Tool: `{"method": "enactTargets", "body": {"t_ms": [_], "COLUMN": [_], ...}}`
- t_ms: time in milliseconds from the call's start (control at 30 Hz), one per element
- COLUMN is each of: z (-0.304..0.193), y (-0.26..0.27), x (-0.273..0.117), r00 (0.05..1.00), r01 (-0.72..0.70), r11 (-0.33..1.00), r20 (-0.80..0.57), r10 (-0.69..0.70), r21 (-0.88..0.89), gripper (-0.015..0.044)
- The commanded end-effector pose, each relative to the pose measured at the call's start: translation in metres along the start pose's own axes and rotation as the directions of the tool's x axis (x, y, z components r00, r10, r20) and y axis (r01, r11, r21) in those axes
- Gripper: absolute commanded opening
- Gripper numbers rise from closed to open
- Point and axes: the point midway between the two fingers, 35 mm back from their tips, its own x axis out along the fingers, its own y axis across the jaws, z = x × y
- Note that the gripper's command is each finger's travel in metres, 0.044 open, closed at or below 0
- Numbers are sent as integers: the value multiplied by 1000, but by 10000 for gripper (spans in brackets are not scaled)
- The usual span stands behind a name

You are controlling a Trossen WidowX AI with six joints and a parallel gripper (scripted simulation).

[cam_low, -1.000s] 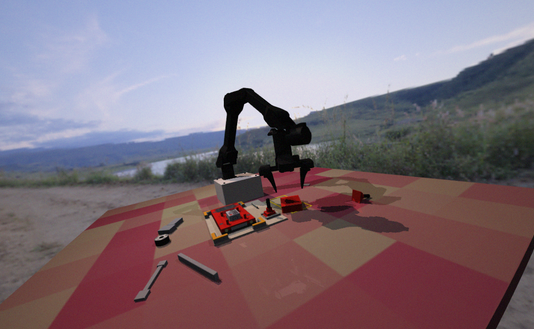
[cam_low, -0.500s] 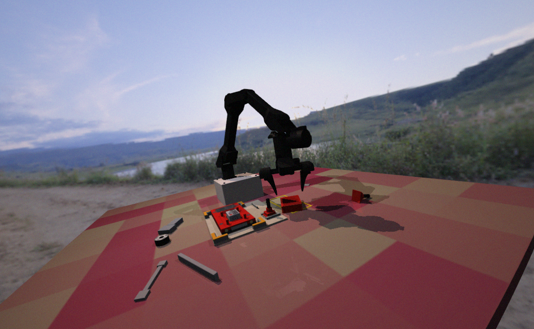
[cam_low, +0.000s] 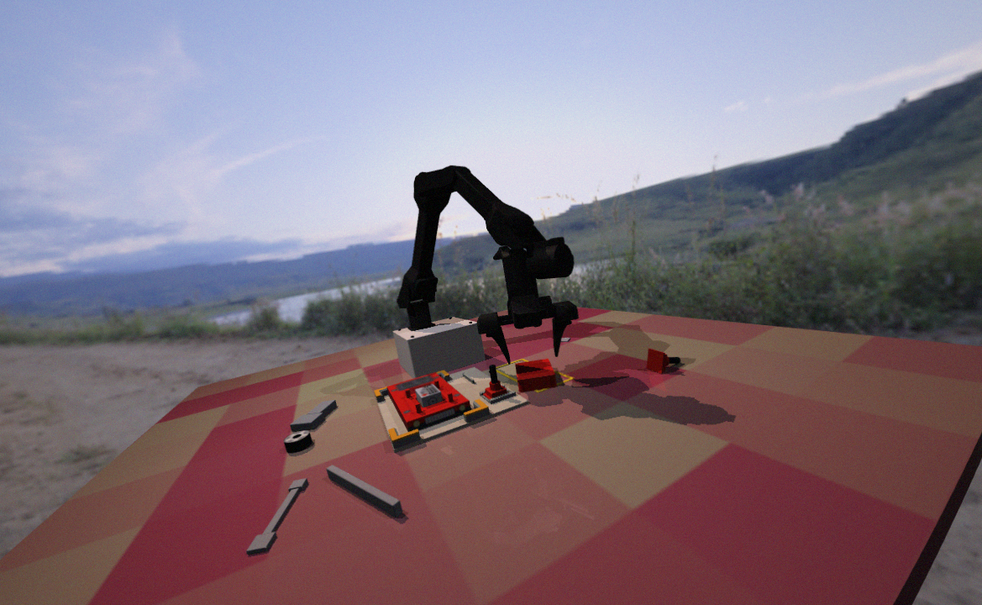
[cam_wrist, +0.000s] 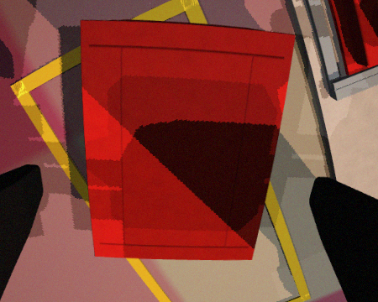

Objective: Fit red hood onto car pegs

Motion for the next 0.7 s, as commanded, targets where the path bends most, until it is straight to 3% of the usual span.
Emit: {"method": "enactTargets", "body": {"t_ms": [0,667], "z": [0,-1], "y": [0,-1], "x": [3,15], "r00": [1000,1000], "r01": [0,0], "r11": [1000,1000], "r20": [0,-1], "r10": [0,0], "r21": [-4,-4], "gripper": [440,440]}}
